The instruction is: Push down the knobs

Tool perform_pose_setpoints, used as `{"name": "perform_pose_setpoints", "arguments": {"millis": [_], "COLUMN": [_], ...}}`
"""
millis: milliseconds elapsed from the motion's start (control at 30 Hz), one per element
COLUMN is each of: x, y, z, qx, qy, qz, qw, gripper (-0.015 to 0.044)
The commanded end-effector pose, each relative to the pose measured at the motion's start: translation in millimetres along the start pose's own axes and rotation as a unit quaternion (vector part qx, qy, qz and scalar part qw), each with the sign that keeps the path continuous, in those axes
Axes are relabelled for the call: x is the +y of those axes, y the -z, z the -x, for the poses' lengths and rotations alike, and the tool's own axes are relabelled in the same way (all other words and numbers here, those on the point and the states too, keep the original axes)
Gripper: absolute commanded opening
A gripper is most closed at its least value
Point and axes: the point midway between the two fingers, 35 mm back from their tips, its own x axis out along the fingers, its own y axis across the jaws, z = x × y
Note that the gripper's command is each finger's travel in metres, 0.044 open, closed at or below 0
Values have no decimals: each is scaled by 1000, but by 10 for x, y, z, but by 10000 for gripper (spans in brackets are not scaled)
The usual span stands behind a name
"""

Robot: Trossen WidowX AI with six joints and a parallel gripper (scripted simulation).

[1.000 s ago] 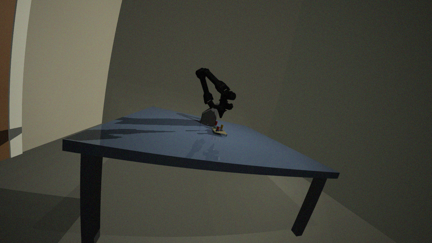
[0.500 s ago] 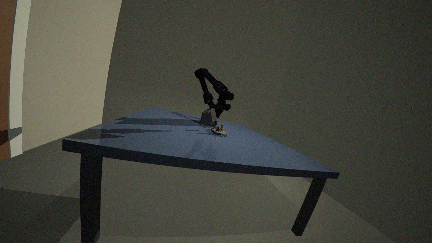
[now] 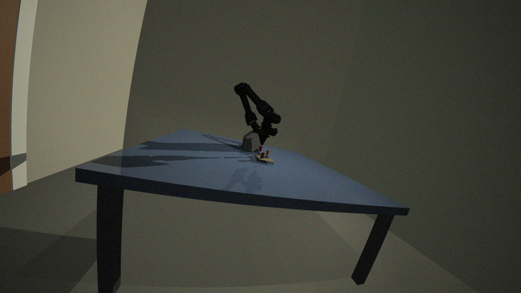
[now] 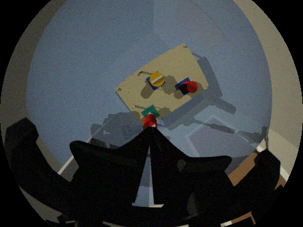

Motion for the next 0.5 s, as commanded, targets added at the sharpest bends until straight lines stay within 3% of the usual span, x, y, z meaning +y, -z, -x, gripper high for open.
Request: {"name": "perform_pose_setpoints", "arguments": {"millis": [0, 467], "x": [13, 13], "y": [23, 23], "z": [-47, -56], "qx": [4, 4], "qy": [0, 0], "qz": [5, 5], "qw": [1000, 1000], "gripper": [0, 0]}}
